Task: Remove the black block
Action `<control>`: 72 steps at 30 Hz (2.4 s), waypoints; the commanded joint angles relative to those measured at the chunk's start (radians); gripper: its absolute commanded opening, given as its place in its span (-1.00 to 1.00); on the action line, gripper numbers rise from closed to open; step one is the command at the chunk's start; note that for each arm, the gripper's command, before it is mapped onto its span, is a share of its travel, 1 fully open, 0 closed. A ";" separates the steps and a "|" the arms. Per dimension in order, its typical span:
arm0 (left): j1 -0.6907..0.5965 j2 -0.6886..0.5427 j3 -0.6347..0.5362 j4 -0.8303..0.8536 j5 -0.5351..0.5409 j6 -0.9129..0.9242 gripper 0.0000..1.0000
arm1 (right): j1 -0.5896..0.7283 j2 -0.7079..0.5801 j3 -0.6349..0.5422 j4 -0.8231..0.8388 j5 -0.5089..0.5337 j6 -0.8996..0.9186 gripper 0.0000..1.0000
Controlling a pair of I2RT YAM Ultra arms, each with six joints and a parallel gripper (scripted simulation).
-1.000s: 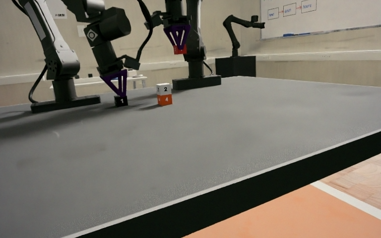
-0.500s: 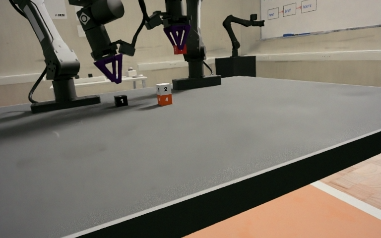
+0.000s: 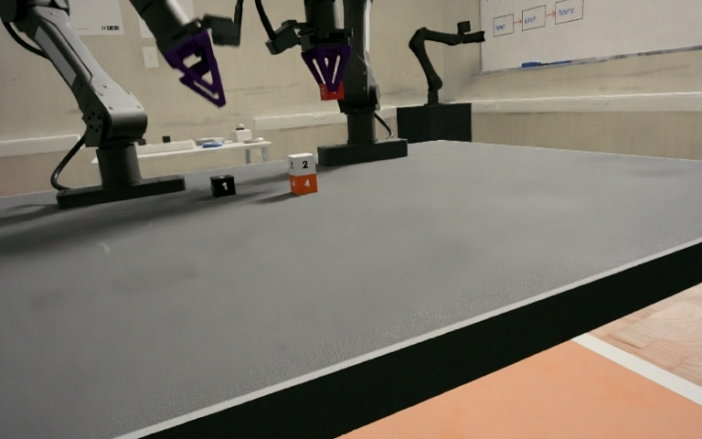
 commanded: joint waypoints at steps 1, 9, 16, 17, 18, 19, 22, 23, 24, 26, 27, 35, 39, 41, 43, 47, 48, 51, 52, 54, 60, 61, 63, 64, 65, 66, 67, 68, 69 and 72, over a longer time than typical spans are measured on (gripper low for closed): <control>-0.006 -0.033 0.008 0.000 0.000 -0.004 -0.47 | 0.077 -0.093 0.058 -0.045 0.012 0.148 1.00; -0.006 -0.027 0.023 0.033 0.001 -0.004 -0.47 | 0.140 -0.395 0.146 -0.095 -0.027 0.390 1.00; -0.007 0.067 0.062 0.106 0.001 -0.004 -0.47 | 0.098 -0.510 0.197 -0.111 -0.039 0.483 1.00; -0.006 0.098 0.078 0.122 0.001 -0.004 -0.47 | 0.077 -0.529 0.209 -0.116 -0.033 0.508 1.00; -0.006 0.121 0.089 0.125 0.001 -0.004 -0.47 | 0.072 -0.545 0.215 -0.116 -0.030 0.513 1.00; -0.006 0.139 0.098 0.127 0.001 -0.004 -0.47 | 0.065 -0.558 0.219 -0.107 -0.028 0.520 1.00; -0.006 0.178 0.119 0.139 0.001 -0.004 -0.47 | 0.055 -0.582 0.228 -0.105 -0.010 0.546 1.00; -0.006 0.191 0.127 0.141 0.001 -0.004 -0.47 | 0.060 -0.589 0.231 -0.105 -0.001 0.553 1.00; -0.006 0.202 0.133 0.142 0.000 -0.004 -0.47 | 0.069 -0.595 0.233 -0.104 0.011 0.561 1.00; -0.006 0.230 0.151 0.153 0.001 -0.004 -0.47 | 0.091 -0.610 0.238 -0.104 0.034 0.587 1.00; -0.006 0.245 0.161 0.160 0.001 -0.004 -0.47 | 0.104 -0.617 0.240 -0.104 0.046 0.601 1.00; -0.006 0.337 0.225 0.181 0.000 -0.004 -0.47 | 0.343 -0.657 0.254 -0.104 0.132 0.665 1.00; -0.006 0.420 0.289 0.200 0.001 -0.004 -0.47 | 0.545 -0.688 0.264 -0.109 0.163 0.704 1.00; -0.006 0.483 0.342 0.209 0.001 -0.004 -0.47 | 0.620 -0.704 0.268 -0.107 0.170 0.713 1.00; -0.006 0.527 0.382 0.178 0.001 -0.012 -0.47 | 0.629 -0.707 0.269 -0.106 0.156 0.700 1.00; -0.006 0.586 0.448 0.141 0.001 -0.013 -0.47 | 0.585 -0.694 0.276 -0.147 0.092 0.672 1.00; -0.006 0.591 0.454 0.139 0.001 -0.013 -0.47 | 0.569 -0.692 0.279 -0.157 0.079 0.667 1.00; -0.006 0.587 0.460 0.137 0.001 -0.013 -0.47 | 0.542 -0.684 0.284 -0.171 0.061 0.659 1.00; -0.006 0.591 0.462 0.137 0.001 -0.013 -0.47 | 0.518 -0.678 0.289 -0.182 0.045 0.654 1.00; -0.006 0.602 0.467 0.151 0.001 -0.013 -0.47 | 0.446 -0.671 0.303 -0.208 0.009 0.642 1.00; -0.006 0.604 0.470 0.151 0.001 -0.013 -0.47 | 0.207 -0.646 0.355 -0.282 -0.097 0.603 1.00; -0.006 0.604 0.470 0.151 0.001 -0.013 -0.47 | 0.167 -0.642 0.363 -0.292 -0.111 0.597 1.00; -0.006 0.604 0.470 0.151 0.001 -0.013 -0.47 | 0.085 -0.636 0.377 -0.310 -0.140 0.585 1.00; -0.006 0.604 0.470 0.151 0.001 -0.013 -0.47 | 0.043 -0.632 0.384 -0.319 -0.154 0.579 1.00; -0.006 0.604 0.470 0.151 0.001 -0.013 -0.47 | 0.001 -0.628 0.392 -0.330 -0.170 0.573 1.00; -0.006 0.604 0.470 0.151 0.001 -0.013 -0.47 | 0.001 -0.628 0.392 -0.330 -0.170 0.573 1.00; -0.006 0.604 0.470 0.151 0.001 -0.013 -0.47 | 0.001 -0.628 0.392 -0.330 -0.170 0.573 1.00; -0.006 0.604 0.470 0.151 0.001 -0.013 -0.47 | -0.069 -0.623 0.403 -0.346 -0.191 0.559 1.00; -0.006 0.604 0.470 0.151 0.001 -0.013 -0.47 | -0.111 -0.620 0.409 -0.353 -0.203 0.555 1.00; -0.006 0.604 0.470 0.151 0.001 -0.013 -0.47 | -0.220 -0.611 0.427 -0.375 -0.235 0.541 1.00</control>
